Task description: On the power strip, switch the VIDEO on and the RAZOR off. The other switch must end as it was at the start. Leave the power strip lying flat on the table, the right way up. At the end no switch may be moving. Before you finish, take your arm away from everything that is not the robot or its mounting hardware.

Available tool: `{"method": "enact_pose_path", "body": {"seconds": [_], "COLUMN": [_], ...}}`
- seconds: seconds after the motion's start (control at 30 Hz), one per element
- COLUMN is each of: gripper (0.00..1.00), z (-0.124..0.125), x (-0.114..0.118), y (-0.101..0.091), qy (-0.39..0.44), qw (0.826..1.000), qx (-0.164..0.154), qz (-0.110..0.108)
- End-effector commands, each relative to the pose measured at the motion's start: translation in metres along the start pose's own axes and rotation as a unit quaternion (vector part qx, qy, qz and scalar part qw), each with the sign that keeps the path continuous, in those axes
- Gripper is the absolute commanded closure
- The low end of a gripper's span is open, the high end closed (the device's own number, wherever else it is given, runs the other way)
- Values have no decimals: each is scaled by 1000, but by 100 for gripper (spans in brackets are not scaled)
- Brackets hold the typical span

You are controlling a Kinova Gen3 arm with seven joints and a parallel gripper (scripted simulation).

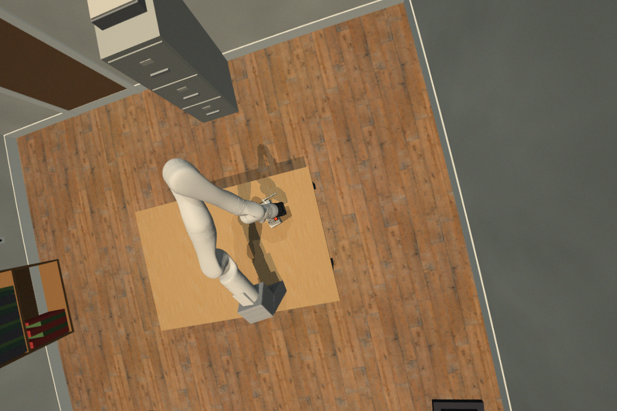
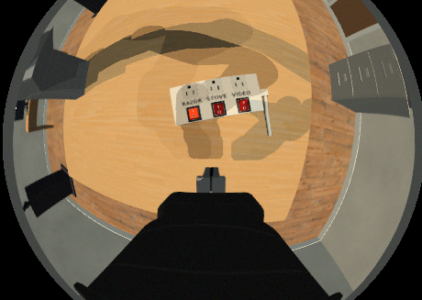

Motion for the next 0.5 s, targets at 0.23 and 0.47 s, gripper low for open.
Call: {"method": "enact_pose_path", "body": {"seconds": [0.23,0.47], "gripper": [100,100], "z": [-2,-3], "x": [-2,-2], "y": [-2,-2], "qy": [19,23], "qw": [1000,1000], "qx": [-4,-5], "qz": [-1,-2]}}
Point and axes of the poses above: the point where the finger pads meet when closed, its own y axis out along the fingers, its own x axis across the jaws, z = x × y, the point moved 3 cm from there along -y, back along the fingers, and after that the axes turned 15 degrees about y, right-handed, at the moved point
